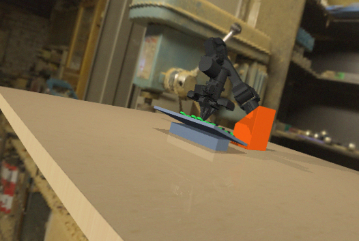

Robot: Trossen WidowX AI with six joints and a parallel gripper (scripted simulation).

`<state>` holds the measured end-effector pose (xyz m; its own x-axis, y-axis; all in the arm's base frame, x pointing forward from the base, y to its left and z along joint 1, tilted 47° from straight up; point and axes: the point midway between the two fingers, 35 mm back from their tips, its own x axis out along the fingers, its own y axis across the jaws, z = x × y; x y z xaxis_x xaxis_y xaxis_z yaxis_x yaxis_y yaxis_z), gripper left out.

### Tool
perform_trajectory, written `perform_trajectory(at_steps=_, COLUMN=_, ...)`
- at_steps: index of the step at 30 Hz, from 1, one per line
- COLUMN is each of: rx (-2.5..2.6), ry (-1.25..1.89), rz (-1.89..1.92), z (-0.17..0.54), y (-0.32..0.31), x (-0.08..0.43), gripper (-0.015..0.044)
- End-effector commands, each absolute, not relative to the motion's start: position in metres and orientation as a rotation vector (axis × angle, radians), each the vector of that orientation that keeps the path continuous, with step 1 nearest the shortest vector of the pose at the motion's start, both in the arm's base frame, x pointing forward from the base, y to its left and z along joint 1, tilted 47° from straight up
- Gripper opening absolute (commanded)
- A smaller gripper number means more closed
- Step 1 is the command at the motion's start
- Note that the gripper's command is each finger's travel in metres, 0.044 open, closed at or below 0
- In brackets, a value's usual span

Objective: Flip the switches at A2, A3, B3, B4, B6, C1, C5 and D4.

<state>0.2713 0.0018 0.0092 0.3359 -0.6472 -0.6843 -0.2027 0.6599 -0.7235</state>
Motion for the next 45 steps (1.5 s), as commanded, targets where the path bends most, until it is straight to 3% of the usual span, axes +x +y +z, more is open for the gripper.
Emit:
perform_trajectory(at_steps=1, rx=-0.851, ry=1.228, rz=-0.339, z=0.009, y=0.001, x=0.271, gripper=0.0)
perform_trajectory(at_steps=18, rx=-0.851, ry=1.205, rz=-0.324, z=0.051, y=0.042, x=0.245, gripper=0.0)
perform_trajectory(at_steps=25, rx=-0.852, ry=1.208, rz=-0.323, z=0.027, y=0.036, x=0.188, gripper=0.0)
perform_trajectory(at_steps=45, rx=-0.855, ry=1.182, rz=-0.313, z=-0.004, y=0.007, x=0.203, gripper=0.0)
